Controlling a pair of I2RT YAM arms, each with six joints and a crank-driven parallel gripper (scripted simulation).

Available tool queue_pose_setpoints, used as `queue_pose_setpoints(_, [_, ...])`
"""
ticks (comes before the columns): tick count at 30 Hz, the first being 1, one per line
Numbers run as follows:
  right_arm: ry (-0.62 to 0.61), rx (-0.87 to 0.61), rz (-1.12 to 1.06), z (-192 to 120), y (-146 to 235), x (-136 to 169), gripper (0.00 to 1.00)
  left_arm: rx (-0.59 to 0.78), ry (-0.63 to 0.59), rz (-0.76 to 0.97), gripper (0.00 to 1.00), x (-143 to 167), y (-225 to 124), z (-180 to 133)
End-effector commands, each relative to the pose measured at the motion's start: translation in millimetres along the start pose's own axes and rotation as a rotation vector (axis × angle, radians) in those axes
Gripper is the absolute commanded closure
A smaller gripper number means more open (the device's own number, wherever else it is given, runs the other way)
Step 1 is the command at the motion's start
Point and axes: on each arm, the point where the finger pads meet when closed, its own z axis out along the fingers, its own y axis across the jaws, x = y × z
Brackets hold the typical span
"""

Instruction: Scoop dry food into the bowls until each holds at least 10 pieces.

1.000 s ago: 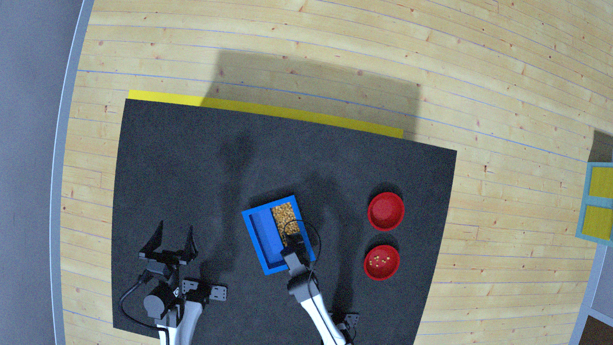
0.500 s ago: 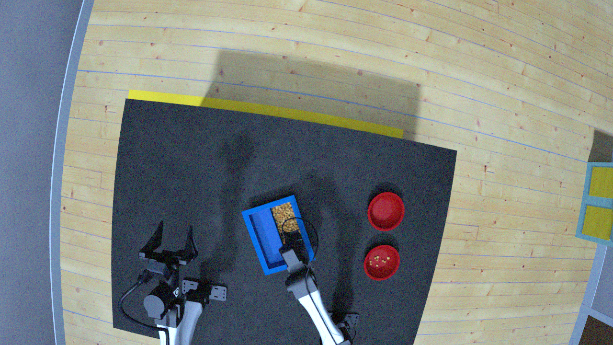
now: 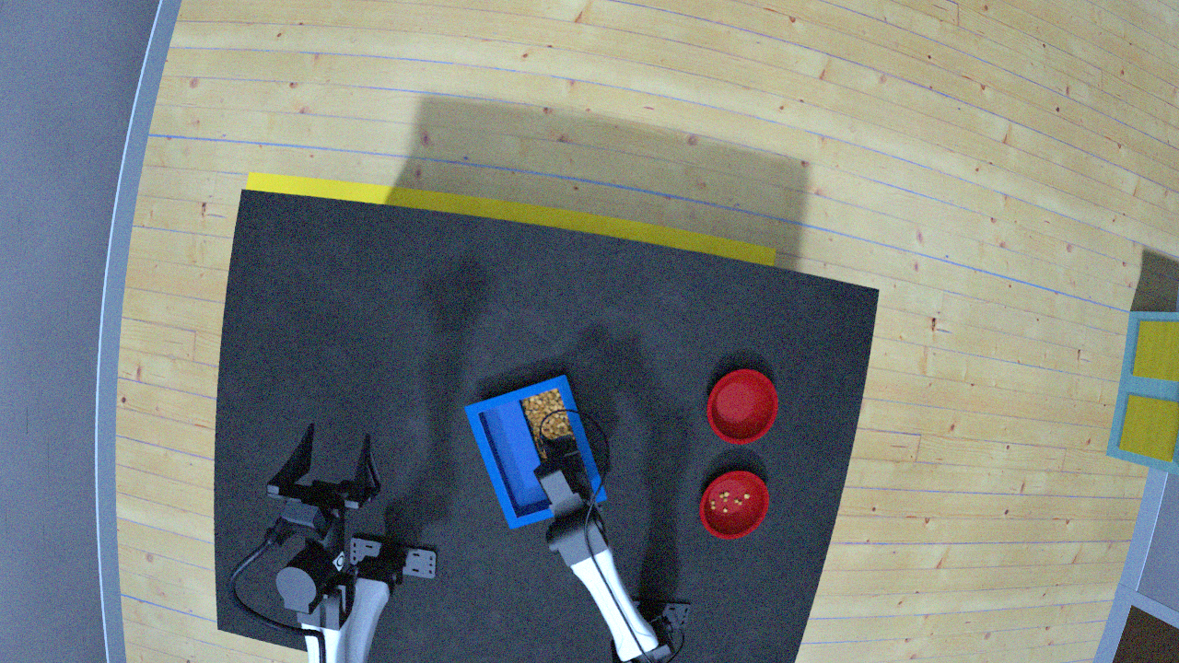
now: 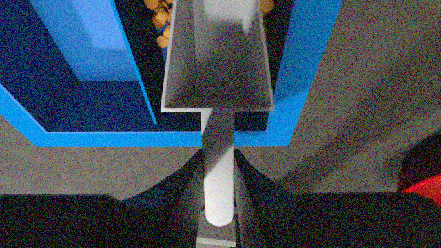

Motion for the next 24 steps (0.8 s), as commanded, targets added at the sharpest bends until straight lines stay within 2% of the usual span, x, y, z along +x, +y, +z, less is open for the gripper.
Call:
queue_pose_setpoints(1, [-0.028, -0.007, 0.004, -9, 0, -7, 1.00, 0.000, -0.052, -0.001, 0.00, -20, 0, -2])
queue_pose_setpoints(7, [0.007, -0.010, 0.003, 4, -1, -10, 1.00, 0.000, -0.052, -0.001, 0.00, -20, 0, -2])
queue_pose_setpoints(9, [-0.052, -0.009, 0.008, -14, 2, -11, 1.00, 0.000, -0.052, -0.001, 0.00, -20, 0, -2])
queue_pose_setpoints(12, [-0.053, -0.009, 0.008, -16, 2, -11, 1.00, 0.000, -0.052, -0.001, 0.00, -20, 0, -2])
queue_pose_setpoints(13, [-0.062, -0.019, 0.004, -29, 4, -5, 1.00, 0.000, -0.052, -0.001, 0.00, -20, 0, -2])
queue_pose_setpoints(24, [-0.065, -0.009, 0.008, -48, 2, 4, 1.00, 0.000, -0.052, -0.001, 0.00, -20, 0, -2])
